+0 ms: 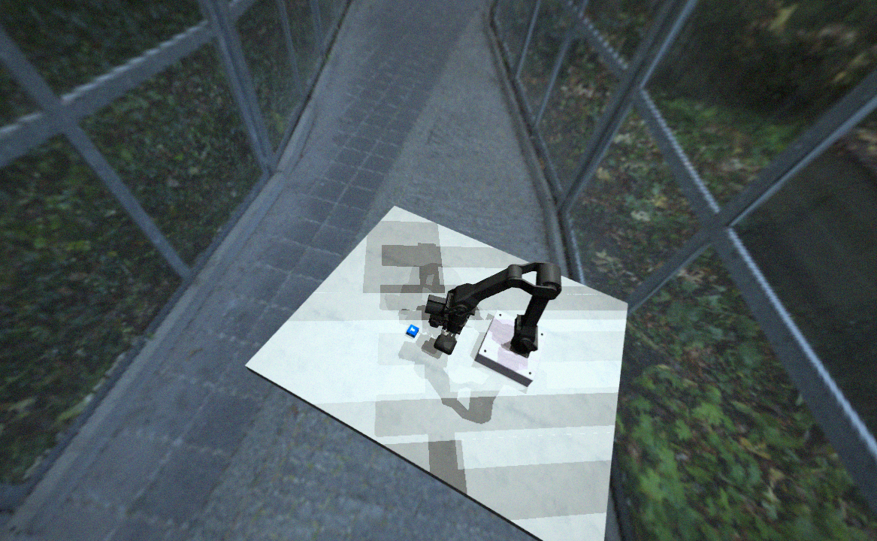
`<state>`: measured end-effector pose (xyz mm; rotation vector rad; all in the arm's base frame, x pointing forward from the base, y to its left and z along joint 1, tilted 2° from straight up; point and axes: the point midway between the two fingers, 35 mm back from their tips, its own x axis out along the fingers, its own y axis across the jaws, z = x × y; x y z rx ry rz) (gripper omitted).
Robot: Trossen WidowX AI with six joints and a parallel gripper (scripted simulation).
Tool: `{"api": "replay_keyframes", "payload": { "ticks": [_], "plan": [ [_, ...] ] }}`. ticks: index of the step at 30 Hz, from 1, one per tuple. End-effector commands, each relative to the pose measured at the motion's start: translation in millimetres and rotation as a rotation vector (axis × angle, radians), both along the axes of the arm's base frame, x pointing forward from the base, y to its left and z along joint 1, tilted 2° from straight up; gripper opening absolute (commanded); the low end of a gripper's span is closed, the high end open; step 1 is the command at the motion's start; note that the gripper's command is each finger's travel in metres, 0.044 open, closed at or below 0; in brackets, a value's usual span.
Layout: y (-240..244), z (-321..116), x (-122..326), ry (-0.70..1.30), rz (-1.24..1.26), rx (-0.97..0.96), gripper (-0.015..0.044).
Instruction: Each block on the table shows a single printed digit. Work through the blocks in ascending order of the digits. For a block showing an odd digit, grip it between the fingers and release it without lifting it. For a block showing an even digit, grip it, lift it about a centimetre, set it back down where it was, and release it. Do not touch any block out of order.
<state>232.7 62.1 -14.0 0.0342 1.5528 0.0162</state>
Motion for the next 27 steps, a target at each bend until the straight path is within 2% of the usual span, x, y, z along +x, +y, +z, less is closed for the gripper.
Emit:
{"api": "replay_keyframes", "payload": {
  "ticks": [1,3,7,10,15,17,22,25,27],
  "plan": [
    [0.1,-1.0,-0.2,0.002,-0.006,0.000,0.0356],
    [0.1,-1.0,-0.2,0.002,-0.006,0.000,0.0400],
    [0.1,1.9,0.0,0.002,-0.006,0.000,0.0400],
    [-0.9,32.5,-0.3,0.002,-0.006,0.000,0.0400],
    [-1.0,35.4,-0.5,0.002,-0.006,0.000,0.0400],
    [-0.9,45.6,1.0,0.001,-0.006,0.000,0.0348],
    [-3.3,114.0,-1.0,0.001,-0.006,0.000,0.0216],
    [-3.5,116.7,-1.5,0.001,-0.006,0.000,0.0137],
    [-3.5,116.7,-1.5,0.001,-0.006,0.000,0.0120]
  ]
}}
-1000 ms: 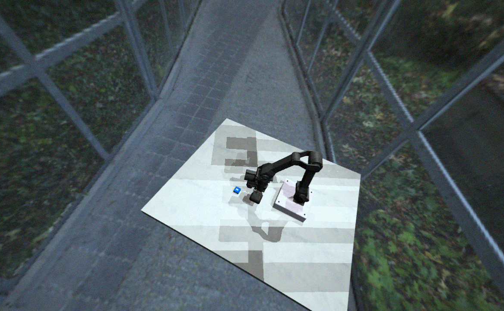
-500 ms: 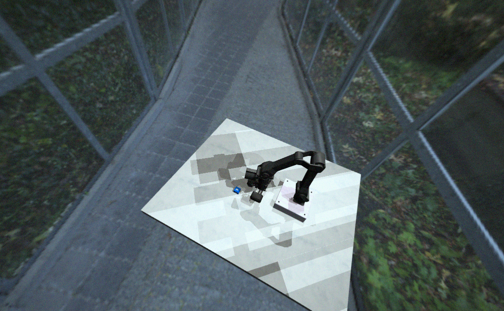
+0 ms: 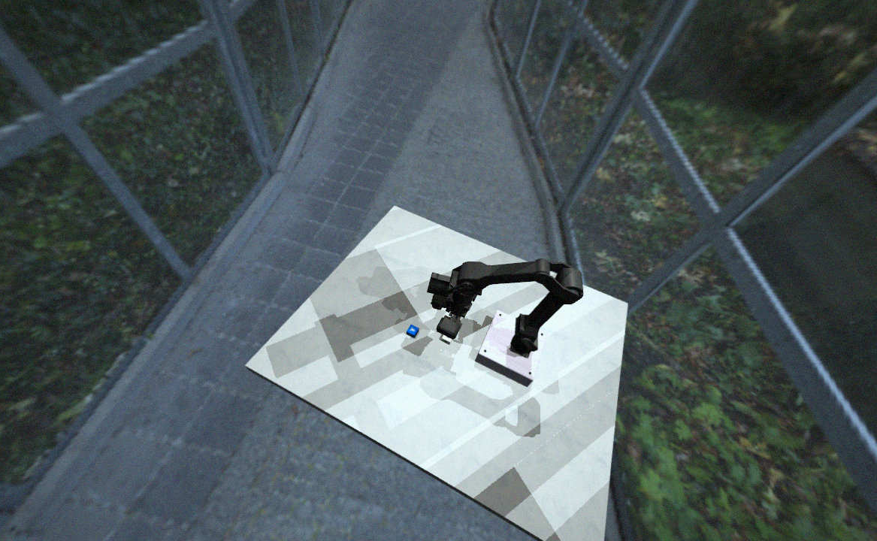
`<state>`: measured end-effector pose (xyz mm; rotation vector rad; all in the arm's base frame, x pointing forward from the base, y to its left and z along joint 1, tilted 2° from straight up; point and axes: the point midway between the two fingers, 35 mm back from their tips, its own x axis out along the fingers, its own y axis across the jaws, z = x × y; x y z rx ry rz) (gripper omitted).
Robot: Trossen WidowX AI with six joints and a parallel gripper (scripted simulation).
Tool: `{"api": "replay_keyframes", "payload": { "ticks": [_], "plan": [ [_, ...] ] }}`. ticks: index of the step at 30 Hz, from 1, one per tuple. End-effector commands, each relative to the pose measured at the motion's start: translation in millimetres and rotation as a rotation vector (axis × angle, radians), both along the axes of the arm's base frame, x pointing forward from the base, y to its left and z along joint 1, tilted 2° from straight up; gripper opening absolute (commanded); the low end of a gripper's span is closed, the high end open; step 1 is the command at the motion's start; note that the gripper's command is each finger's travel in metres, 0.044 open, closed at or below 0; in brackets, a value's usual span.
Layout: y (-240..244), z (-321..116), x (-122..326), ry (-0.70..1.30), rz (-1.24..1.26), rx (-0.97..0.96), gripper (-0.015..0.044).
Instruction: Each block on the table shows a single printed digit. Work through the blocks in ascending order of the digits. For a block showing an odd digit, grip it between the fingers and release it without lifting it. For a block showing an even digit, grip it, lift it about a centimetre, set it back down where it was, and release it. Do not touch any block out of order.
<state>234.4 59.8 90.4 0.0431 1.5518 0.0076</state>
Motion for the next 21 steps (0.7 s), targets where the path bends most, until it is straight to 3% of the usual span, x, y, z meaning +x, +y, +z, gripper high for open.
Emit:
{"api": "replay_keyframes", "payload": {
  "ticks": [1,11,21],
  "plan": [
    [-1.2,12.2,-3.3,0.002,0.005,0.000,0.0120],
    [-0.7,12.7,-1.6,0.002,0.005,0.000,0.0120],
    [31.2,24.1,95.4,-0.008,0.006,0.003,0.0120]
  ]
}}
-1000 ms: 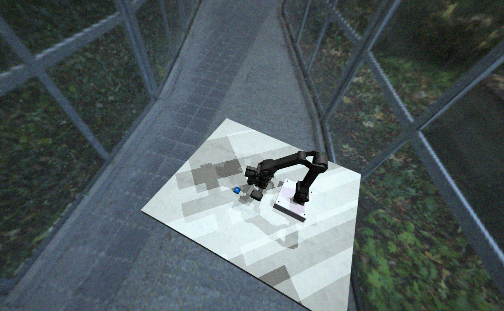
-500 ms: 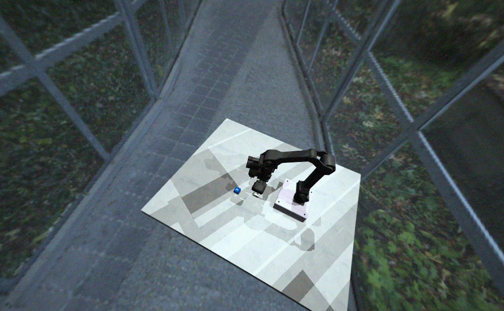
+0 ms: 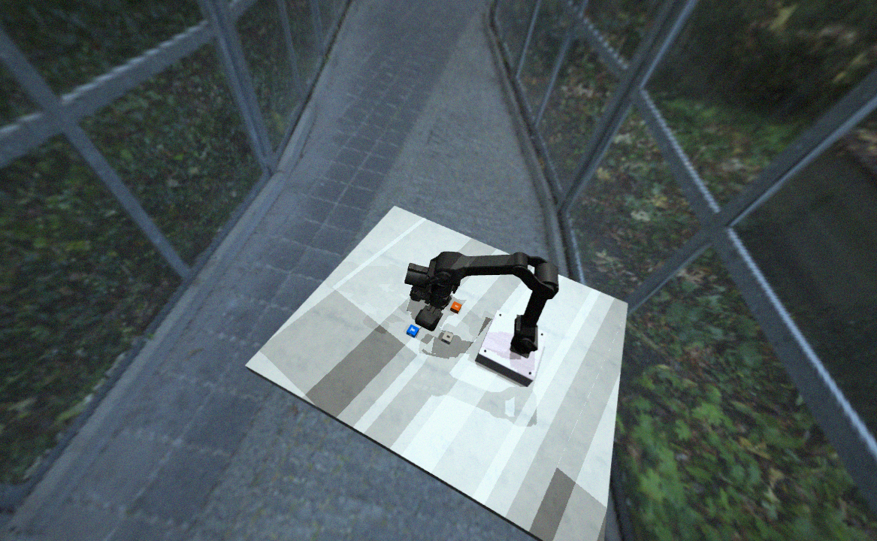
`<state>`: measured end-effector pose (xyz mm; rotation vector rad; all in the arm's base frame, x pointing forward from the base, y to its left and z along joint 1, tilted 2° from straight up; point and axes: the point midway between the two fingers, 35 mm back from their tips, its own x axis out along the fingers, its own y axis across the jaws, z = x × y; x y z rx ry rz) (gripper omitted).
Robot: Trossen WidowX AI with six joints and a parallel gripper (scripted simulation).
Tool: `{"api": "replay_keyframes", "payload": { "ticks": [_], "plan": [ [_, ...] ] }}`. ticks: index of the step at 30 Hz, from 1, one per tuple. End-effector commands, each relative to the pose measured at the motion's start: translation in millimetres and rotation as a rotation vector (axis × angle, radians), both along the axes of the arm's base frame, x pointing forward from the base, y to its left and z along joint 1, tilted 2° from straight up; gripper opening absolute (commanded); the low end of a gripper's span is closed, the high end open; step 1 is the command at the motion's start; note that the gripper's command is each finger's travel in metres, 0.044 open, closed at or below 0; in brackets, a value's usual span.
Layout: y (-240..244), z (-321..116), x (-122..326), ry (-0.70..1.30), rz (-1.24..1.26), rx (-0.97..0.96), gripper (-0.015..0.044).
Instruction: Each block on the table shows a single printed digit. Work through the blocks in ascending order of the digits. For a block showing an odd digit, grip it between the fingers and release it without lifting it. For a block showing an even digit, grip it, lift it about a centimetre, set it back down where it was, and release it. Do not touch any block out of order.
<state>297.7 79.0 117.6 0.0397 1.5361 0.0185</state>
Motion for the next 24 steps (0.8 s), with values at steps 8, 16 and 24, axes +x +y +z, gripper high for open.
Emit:
{"api": "replay_keyframes", "payload": {
  "ticks": [8,16,24],
  "plan": [
    [24.7,-8.0,65.8,0.005,-0.003,-0.001,0.0120],
    [27.5,-78.7,68.9,0.005,-0.003,0.000,0.0278],
    [27.6,-90.0,68.1,0.005,-0.003,0.000,0.0400]
  ]
}}
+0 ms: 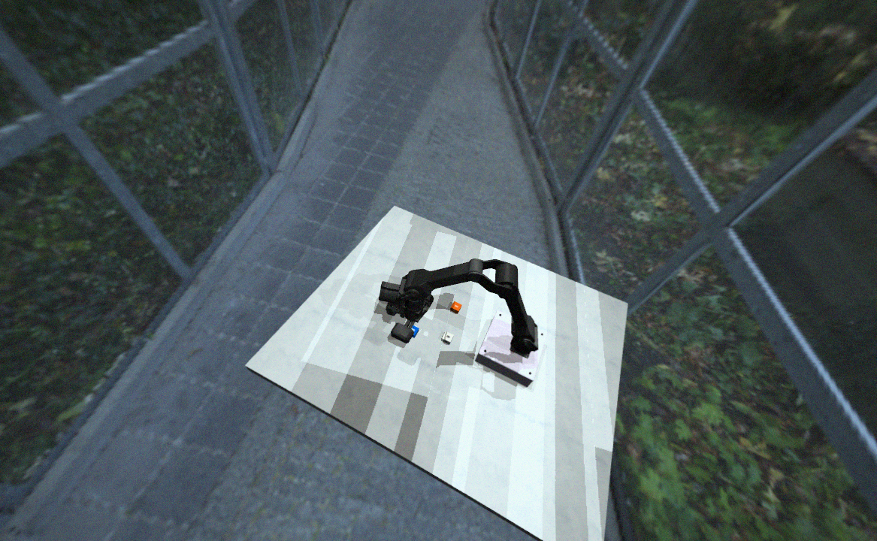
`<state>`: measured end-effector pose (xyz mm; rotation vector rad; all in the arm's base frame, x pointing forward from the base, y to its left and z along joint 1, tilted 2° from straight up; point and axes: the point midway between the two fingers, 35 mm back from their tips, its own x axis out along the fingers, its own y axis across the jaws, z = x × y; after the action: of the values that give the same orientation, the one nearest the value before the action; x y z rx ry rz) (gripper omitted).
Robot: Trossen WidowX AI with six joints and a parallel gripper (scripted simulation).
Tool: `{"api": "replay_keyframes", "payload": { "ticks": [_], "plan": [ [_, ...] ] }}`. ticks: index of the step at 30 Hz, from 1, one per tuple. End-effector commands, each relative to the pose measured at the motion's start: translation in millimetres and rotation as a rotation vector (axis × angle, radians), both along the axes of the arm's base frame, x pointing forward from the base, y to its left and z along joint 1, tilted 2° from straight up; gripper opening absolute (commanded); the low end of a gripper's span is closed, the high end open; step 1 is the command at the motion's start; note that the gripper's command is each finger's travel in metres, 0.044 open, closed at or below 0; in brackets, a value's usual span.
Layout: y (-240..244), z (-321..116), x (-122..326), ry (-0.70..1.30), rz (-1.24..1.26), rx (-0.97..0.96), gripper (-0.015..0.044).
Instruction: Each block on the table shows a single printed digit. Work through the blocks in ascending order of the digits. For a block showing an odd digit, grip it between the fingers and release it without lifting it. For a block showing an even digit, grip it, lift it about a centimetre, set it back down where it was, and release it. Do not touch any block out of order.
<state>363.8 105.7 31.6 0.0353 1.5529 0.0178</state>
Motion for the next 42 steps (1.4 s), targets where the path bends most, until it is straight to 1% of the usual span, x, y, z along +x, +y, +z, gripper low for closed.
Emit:
{"api": "replay_keyframes", "payload": {
  "ticks": [1,24,34,35,42],
  "plan": [
    [0.9,-5.3,2.1,-0.011,-0.006,0.003,0.0400],
    [2.1,-39.1,2.7,-0.011,-0.006,0.003,0.0400],
    [2.1,-39.1,2.7,-0.011,-0.006,0.003,0.0137],
    [2.1,-39.1,2.7,-0.011,-0.006,0.003,0.0120],
    [2.1,-39.1,2.7,-0.011,-0.006,0.003,0.0120]
  ]
}}
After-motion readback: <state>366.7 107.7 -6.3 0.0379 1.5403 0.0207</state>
